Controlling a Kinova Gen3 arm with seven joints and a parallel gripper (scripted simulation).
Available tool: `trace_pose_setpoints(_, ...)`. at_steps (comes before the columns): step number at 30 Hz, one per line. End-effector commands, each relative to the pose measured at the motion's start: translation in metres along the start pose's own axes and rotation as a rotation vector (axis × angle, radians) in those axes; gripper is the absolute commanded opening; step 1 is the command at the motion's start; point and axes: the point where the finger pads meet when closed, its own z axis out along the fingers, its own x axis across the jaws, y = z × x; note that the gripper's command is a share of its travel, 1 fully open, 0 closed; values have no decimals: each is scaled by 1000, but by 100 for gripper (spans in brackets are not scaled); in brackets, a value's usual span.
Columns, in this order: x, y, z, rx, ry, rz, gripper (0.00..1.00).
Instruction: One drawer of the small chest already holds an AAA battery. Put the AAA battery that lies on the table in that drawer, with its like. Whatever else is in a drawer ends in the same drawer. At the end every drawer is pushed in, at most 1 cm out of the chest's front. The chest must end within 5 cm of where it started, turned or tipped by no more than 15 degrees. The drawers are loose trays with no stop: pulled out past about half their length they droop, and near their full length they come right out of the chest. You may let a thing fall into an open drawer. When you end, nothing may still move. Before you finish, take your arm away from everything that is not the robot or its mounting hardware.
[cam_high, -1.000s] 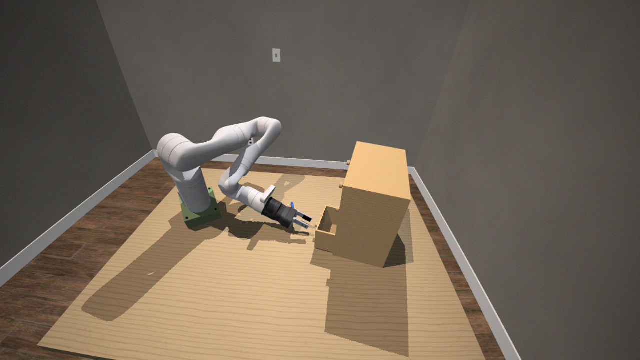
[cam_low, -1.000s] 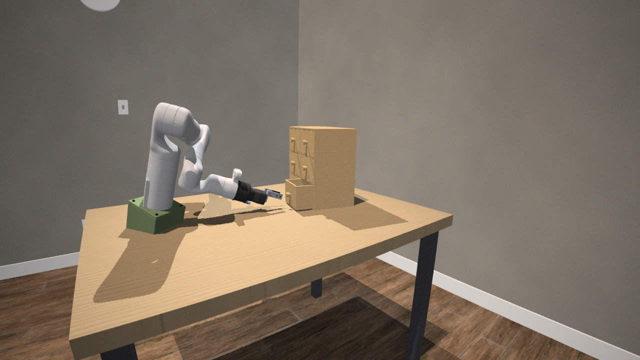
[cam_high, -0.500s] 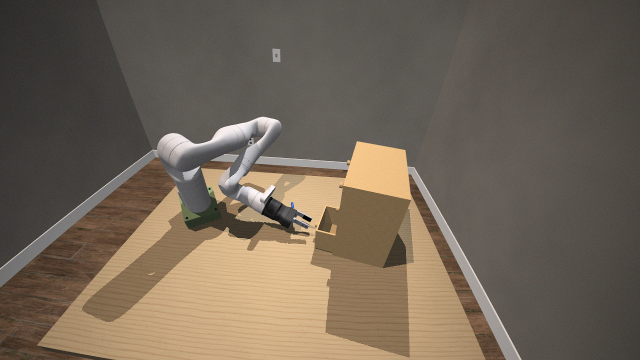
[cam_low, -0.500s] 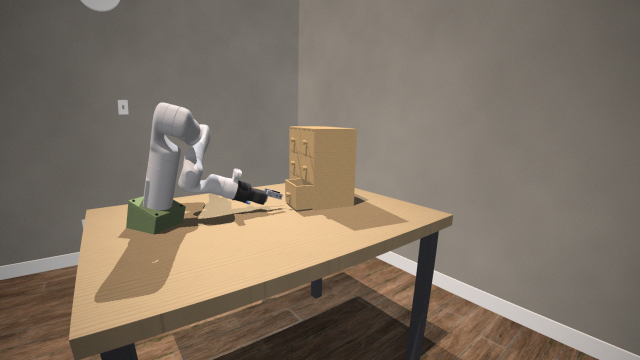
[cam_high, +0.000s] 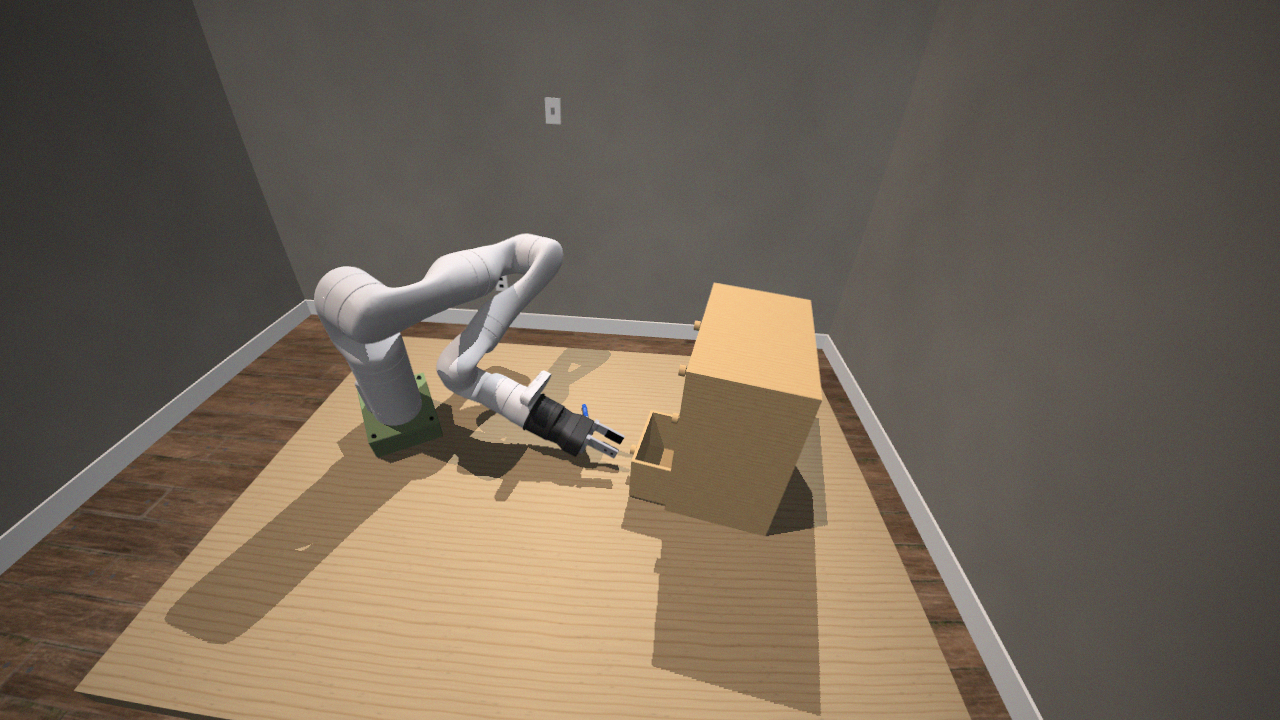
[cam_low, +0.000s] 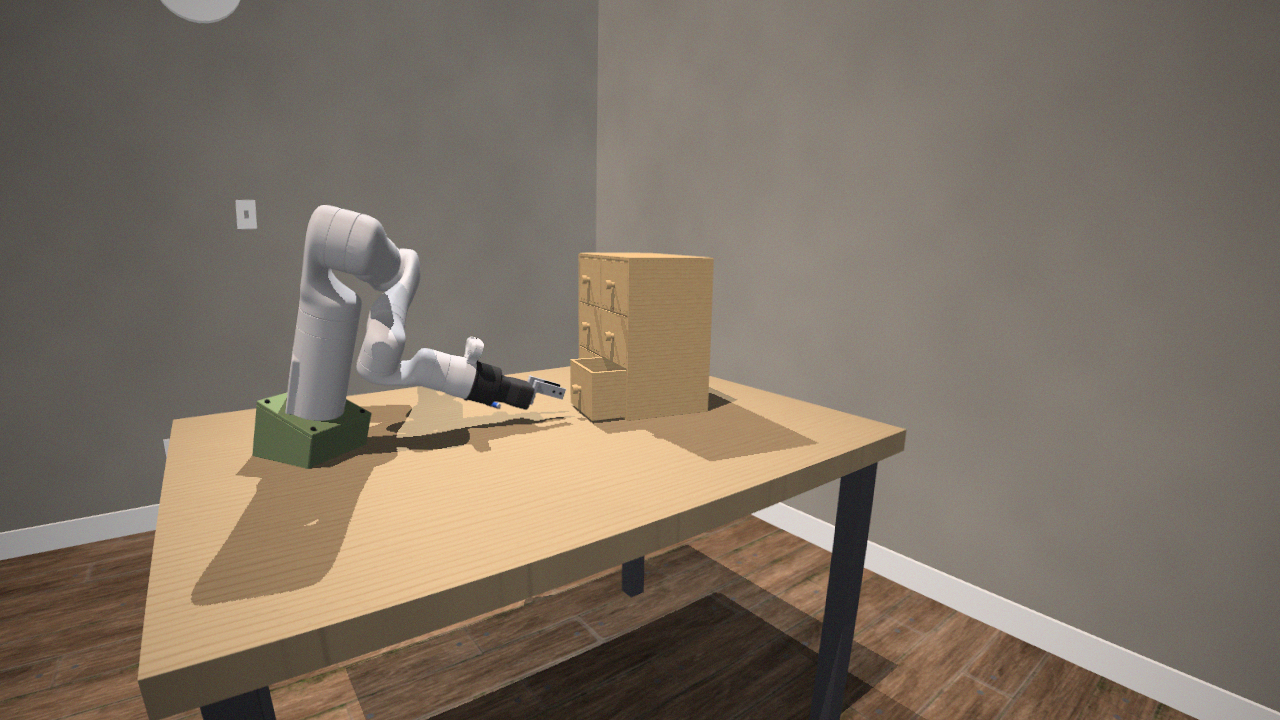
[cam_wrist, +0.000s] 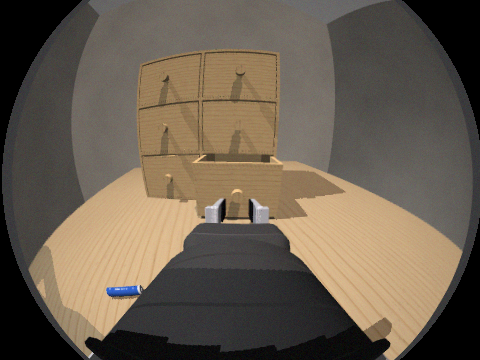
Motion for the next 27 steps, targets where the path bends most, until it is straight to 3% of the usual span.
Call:
trace_pose_setpoints(1, 0, -1, 0, 1, 0, 0, 67)
trace_pose_setpoints(27, 0, -4, 10, 1, 0, 0, 67)
